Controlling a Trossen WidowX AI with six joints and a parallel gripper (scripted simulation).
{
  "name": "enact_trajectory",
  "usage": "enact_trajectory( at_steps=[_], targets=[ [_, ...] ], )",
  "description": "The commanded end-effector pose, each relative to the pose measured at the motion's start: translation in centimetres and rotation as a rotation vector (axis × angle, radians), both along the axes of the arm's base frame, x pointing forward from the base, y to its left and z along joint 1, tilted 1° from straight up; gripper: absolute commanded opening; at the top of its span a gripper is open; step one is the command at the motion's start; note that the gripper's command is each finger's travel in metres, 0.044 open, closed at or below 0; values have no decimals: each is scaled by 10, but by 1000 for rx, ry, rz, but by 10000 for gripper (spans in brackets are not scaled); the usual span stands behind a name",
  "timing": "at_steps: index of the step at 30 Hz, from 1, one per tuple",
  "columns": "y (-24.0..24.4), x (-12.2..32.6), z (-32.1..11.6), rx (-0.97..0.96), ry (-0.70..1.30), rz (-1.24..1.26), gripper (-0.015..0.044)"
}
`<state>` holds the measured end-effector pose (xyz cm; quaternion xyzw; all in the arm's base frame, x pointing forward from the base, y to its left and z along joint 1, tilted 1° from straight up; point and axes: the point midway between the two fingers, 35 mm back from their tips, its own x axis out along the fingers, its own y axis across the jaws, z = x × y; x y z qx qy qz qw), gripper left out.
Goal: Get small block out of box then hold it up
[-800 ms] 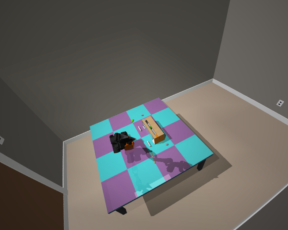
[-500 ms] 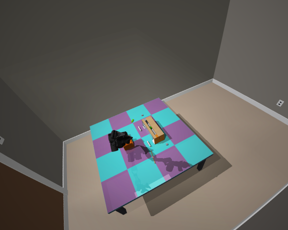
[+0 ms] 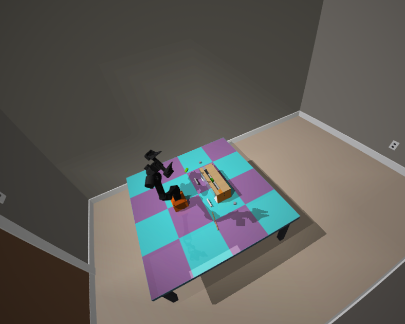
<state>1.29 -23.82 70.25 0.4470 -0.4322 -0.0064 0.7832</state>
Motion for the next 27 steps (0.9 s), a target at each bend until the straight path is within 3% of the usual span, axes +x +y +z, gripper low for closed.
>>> enact_trajectory(
  at_steps=[1, 9, 14, 27],
  targets=[
    [52, 13, 14, -160, 37, -62, 400],
    [129, 37, 24, -409, 80, -120, 400],
    [203, 76, 18, -668, 180, -183, 400],
    [337, 202, -60, -1213, 499, -298, 400]
  ],
)
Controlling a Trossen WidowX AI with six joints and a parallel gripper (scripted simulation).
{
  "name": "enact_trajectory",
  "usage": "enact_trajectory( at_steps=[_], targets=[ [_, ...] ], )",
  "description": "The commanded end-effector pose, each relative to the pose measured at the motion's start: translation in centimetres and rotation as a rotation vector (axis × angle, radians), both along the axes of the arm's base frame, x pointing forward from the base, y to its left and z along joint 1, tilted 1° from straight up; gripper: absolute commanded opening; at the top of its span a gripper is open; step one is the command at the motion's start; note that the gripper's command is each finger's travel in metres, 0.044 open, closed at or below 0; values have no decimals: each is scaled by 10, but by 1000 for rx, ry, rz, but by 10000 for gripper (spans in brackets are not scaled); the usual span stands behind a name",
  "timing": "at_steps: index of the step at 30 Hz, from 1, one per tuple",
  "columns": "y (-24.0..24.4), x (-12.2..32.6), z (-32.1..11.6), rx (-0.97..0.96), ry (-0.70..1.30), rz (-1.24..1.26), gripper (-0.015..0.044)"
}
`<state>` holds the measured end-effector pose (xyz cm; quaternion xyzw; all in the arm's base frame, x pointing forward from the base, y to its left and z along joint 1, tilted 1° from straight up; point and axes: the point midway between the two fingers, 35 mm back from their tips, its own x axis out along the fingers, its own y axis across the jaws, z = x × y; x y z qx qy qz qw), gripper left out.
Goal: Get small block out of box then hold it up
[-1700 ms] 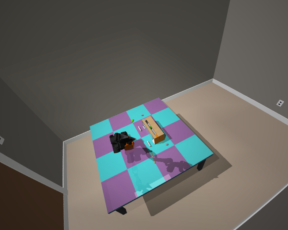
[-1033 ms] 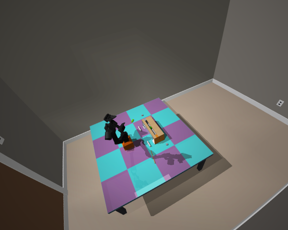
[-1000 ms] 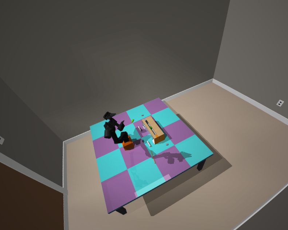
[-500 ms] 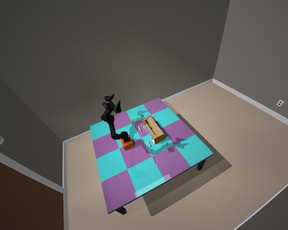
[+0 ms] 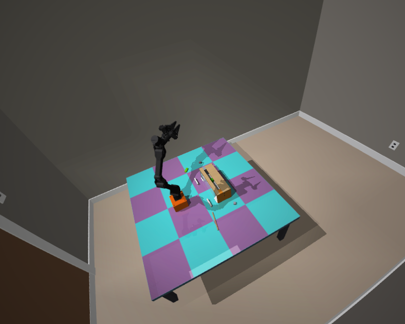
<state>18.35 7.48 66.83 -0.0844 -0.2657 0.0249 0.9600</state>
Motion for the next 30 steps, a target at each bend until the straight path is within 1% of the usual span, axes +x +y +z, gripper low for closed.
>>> enact_trajectory(
  at_steps=[1, 9, 16, 23, 27, 30],
  targets=[
    [32, 42, -36, -181, 112, -54, 400],
    [71, 129, -135, -562, 390, -134, 400],
    [84, 179, -244, -893, 675, -124, 400],
    [71, 201, -361, -1207, 1000, -50, 400],
    [53, 198, -426, -1371, 1203, 31, 400],
    [37, 188, -471, -1482, 1364, 115, 400]
  ],
)
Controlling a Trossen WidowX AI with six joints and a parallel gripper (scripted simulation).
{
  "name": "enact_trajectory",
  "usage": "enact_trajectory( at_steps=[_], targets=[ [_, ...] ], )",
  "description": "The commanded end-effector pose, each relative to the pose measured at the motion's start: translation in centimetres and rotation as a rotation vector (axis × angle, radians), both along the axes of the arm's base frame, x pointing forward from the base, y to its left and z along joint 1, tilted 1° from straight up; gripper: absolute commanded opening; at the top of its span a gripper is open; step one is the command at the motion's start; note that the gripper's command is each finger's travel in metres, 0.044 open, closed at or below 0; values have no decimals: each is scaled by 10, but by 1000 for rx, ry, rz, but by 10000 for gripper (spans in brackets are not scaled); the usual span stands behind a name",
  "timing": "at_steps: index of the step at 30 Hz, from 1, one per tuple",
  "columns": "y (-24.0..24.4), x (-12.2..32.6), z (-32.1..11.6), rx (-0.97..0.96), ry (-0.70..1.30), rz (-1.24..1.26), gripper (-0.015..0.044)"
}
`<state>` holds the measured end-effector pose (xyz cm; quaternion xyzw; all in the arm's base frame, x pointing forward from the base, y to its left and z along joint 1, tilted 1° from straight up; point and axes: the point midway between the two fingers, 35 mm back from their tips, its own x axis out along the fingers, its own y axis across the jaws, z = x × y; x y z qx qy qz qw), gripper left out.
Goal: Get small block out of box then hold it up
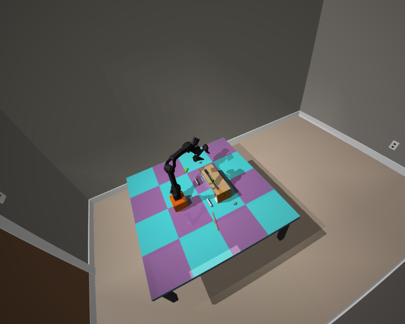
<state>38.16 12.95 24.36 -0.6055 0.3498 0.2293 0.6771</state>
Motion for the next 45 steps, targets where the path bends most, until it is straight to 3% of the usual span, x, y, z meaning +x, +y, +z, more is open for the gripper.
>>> enact_trajectory(
  at_steps=[1, 6, 9, 45],
  targets=[
    [-24, -15, -62, -126, 259, 18, 400],
    [-57, -52, -126, -248, 615, 47, 400],
    [-66, -65, -140, -274, 722, 57, 400],
    [-67, -60, -187, -274, 721, 56, 400]
  ],
)
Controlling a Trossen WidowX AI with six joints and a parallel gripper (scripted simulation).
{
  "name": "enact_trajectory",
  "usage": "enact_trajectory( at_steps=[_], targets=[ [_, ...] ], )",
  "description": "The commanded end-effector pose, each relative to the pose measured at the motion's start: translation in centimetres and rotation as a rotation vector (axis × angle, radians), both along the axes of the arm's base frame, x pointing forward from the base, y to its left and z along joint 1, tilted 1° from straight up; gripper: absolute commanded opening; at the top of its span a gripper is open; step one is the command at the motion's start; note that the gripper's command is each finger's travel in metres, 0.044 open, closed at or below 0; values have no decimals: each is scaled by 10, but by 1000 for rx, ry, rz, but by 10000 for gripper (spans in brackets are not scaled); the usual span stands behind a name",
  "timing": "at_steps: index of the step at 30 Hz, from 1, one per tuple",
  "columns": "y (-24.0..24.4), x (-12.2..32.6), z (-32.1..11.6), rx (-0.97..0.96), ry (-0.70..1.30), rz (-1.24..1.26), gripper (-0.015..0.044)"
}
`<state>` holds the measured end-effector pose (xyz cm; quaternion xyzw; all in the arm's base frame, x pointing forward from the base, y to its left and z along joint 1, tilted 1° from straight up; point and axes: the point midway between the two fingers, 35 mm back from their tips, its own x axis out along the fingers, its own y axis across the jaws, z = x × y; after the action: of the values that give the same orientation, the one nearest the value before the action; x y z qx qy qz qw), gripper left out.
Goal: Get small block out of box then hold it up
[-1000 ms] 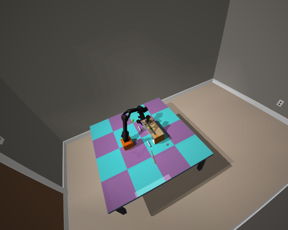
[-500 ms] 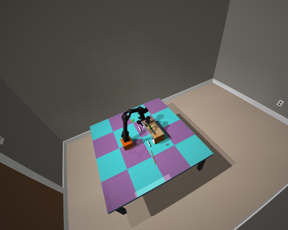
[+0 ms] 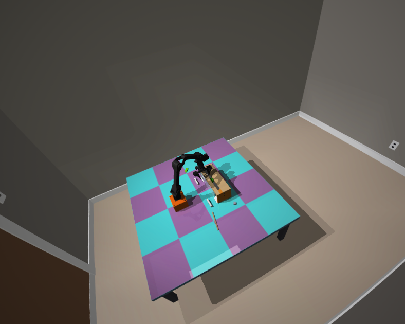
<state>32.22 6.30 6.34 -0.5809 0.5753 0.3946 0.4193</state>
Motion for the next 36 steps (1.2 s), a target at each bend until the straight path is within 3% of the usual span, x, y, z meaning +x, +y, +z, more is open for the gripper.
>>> enact_trajectory(
  at_steps=[1, 24, 36],
  targets=[
    [0, -1, -9, 0, 7, 2, 400],
    [-1, -1, -34, -1, 4, 0, 400],
    [-31, -2, -35, -5, 7, 1, 400]
  ],
)
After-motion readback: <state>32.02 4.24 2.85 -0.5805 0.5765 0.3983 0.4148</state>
